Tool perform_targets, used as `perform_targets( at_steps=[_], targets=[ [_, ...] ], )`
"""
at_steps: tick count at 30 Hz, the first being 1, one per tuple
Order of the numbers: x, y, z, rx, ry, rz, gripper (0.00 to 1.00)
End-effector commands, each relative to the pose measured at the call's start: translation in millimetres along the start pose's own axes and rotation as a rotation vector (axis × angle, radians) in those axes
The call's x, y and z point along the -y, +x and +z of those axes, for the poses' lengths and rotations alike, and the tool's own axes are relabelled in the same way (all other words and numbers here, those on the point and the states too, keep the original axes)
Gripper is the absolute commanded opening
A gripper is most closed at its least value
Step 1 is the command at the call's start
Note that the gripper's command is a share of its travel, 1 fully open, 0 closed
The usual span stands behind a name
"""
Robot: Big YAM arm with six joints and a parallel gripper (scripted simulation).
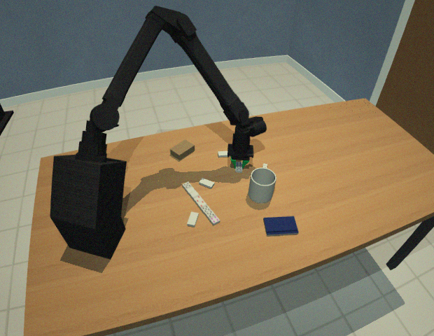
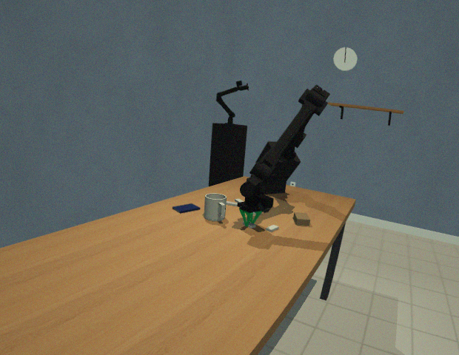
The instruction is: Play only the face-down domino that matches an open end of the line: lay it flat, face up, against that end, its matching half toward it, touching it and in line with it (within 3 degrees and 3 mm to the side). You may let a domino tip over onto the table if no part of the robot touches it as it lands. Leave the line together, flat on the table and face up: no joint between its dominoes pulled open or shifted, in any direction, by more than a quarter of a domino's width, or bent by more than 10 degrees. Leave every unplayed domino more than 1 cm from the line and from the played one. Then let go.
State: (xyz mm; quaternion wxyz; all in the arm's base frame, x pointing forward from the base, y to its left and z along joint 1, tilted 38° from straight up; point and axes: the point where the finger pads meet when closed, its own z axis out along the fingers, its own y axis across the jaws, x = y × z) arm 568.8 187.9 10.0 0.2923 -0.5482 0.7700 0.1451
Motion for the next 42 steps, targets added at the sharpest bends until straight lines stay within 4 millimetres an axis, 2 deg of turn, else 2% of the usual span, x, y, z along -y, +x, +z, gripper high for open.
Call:
perform_targets(
  at_steps=[1, 4, 5, 14, 21, 22, 31, 38, 39, 42],
  targets=[
    [13.0, -10.1, -3.0, 0.018, 0.026, -0.006, 0.23],
    [13.0, -10.1, -3.0, 0.018, 0.026, -0.006, 0.23],
    [4.2, -2.7, -3.6, 0.005, 0.01, -0.002, 0.23],
    [12.7, -9.6, -2.9, 0.017, 0.025, -0.006, 0.23],
    [12.7, -9.6, -2.9, 0.017, 0.025, -0.006, 0.23],
    [4.1, -2.6, -3.6, 0.005, 0.01, -0.002, 0.23],
    [12.3, -9.1, -2.7, 0.016, 0.024, -0.006, 0.23],
    [12.3, -9.1, -2.7, 0.016, 0.024, -0.006, 0.23],
    [4.1, -2.6, -3.6, 0.005, 0.01, -0.002, 0.23],
    [6.7, -4.6, -3.3, 0.009, 0.014, -0.003, 0.23]
  ],
)
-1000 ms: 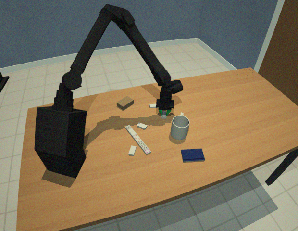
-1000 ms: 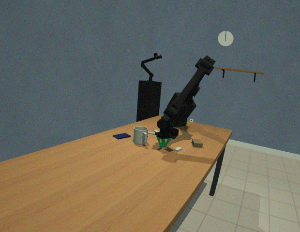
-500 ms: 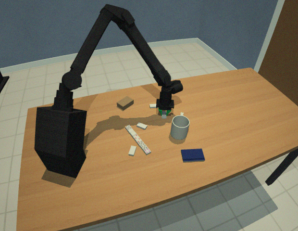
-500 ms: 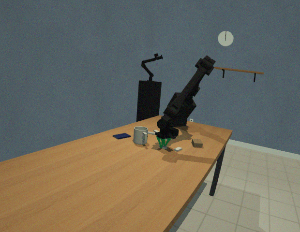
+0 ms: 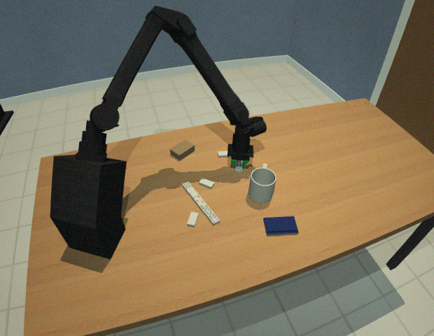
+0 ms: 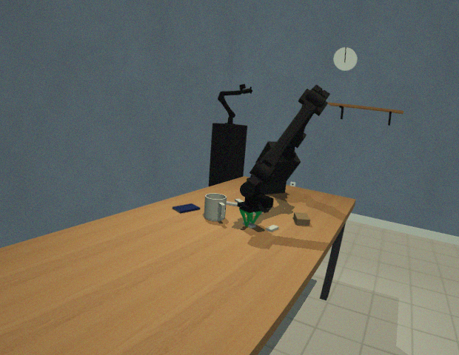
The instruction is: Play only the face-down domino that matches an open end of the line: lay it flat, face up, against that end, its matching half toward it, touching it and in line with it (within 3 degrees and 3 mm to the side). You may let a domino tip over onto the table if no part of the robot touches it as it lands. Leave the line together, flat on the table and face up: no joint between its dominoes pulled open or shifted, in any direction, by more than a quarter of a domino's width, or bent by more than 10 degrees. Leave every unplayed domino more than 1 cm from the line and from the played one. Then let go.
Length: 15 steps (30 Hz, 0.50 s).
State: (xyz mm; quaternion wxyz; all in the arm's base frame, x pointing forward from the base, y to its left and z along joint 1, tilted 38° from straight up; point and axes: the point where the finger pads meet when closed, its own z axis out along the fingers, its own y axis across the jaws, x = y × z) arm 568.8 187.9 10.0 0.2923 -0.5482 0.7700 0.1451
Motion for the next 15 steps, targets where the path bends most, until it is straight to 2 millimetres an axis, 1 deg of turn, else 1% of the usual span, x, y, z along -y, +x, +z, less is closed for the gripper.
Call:
perform_targets(
  at_steps=[1, 6, 13, 14, 15],
  targets=[
    [7.6, -5.3, -3.2, 0.01, 0.016, -0.004, 0.23],
    [11.9, -8.7, -2.6, 0.015, 0.023, -0.006, 0.23],
    [11.9, -8.7, -2.6, 0.015, 0.023, -0.006, 0.23],
    [4.1, -2.6, -7.6, 0.005, 0.01, -0.001, 0.23],
    [4.9, -3.3, -11.5, 0.006, 0.011, -0.002, 0.23]
  ],
)
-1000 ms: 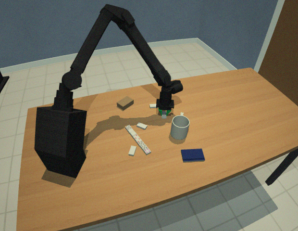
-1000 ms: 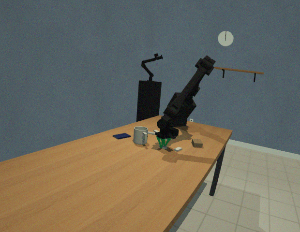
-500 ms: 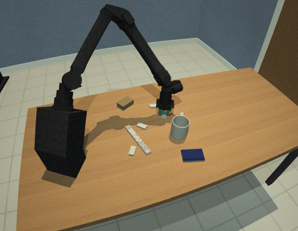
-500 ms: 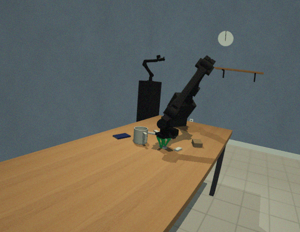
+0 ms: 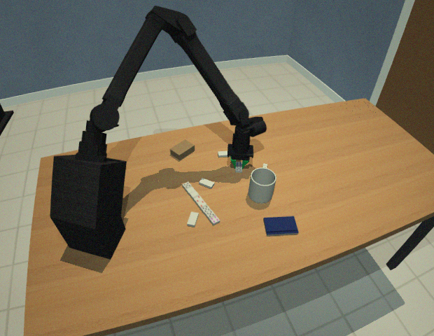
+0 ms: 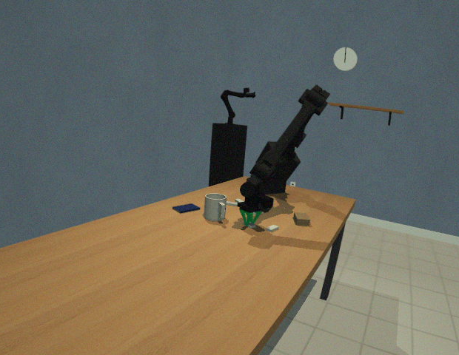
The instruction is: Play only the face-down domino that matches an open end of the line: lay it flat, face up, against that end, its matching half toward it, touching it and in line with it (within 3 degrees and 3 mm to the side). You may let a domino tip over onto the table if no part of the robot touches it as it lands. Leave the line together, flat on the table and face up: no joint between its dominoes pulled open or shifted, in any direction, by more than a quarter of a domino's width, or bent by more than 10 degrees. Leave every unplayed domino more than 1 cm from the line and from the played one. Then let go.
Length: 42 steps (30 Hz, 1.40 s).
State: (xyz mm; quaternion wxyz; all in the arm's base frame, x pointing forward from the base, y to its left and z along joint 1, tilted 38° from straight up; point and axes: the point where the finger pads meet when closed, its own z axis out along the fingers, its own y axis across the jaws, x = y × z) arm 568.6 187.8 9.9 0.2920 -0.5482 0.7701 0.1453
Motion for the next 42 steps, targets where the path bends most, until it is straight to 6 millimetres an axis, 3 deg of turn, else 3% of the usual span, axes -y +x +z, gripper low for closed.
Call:
perform_targets(
  at_steps=[1, 8, 15, 16, 25, 32, 33, 42],
  targets=[
    [6, -4, -15, 0.008, 0.013, -0.002, 0.23],
    [12, -9, -43, 0.017, 0.024, -0.003, 0.23],
    [12, -9, -43, 0.017, 0.024, -0.003, 0.23],
    [0, -2, -26, 0.0, -0.005, 0.006, 0.23],
    [12, -9, -73, 0.02, 0.035, -0.007, 0.23],
    [12, -9, -73, 0.02, 0.035, -0.007, 0.23],
    [0, -2, -58, 0.005, 0.007, 0.006, 0.23],
    [13, -9, -110, 0.021, 0.037, -0.011, 0.23]
  ],
)
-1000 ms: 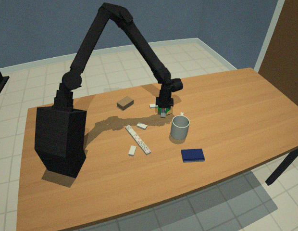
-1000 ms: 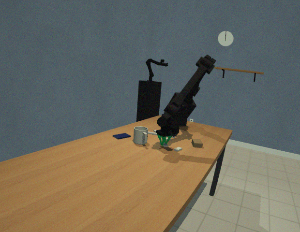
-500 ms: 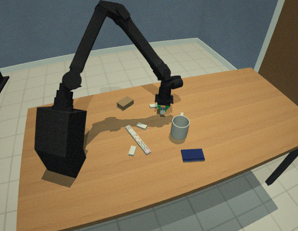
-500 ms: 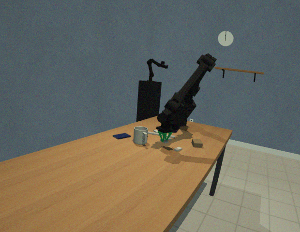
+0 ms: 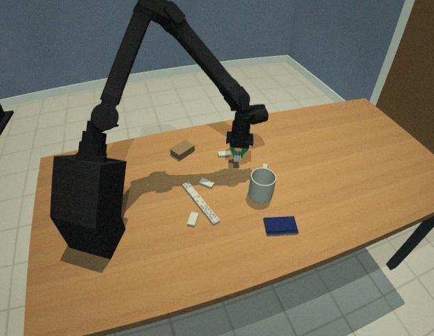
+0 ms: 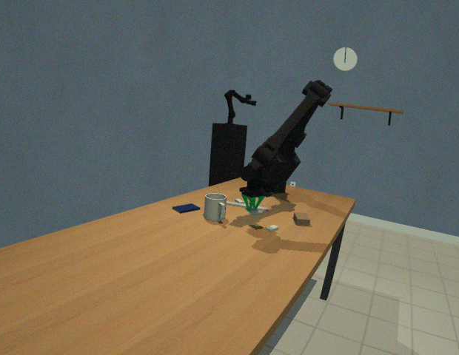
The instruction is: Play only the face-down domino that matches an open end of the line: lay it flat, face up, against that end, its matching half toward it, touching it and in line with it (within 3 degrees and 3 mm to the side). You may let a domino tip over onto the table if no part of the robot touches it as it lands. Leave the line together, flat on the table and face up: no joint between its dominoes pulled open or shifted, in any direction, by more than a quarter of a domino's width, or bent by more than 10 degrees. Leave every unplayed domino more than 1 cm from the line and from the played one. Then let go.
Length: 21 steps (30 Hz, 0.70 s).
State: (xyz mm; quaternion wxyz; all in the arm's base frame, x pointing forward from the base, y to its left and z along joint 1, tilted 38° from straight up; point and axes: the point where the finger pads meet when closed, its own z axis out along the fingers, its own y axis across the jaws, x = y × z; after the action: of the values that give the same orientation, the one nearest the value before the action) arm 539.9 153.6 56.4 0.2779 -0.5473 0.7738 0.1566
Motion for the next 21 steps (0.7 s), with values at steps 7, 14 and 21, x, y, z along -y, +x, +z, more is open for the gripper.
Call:
perform_targets(
  at_steps=[7, 14, 21],
  targets=[
    [21, -13, -47, 0.032, 0.068, -0.027, 0.23],
    [18, -10, -67, 0.027, 0.06, -0.025, 0.23],
    [21, -13, -85, 0.032, 0.069, -0.032, 0.23]
  ],
)
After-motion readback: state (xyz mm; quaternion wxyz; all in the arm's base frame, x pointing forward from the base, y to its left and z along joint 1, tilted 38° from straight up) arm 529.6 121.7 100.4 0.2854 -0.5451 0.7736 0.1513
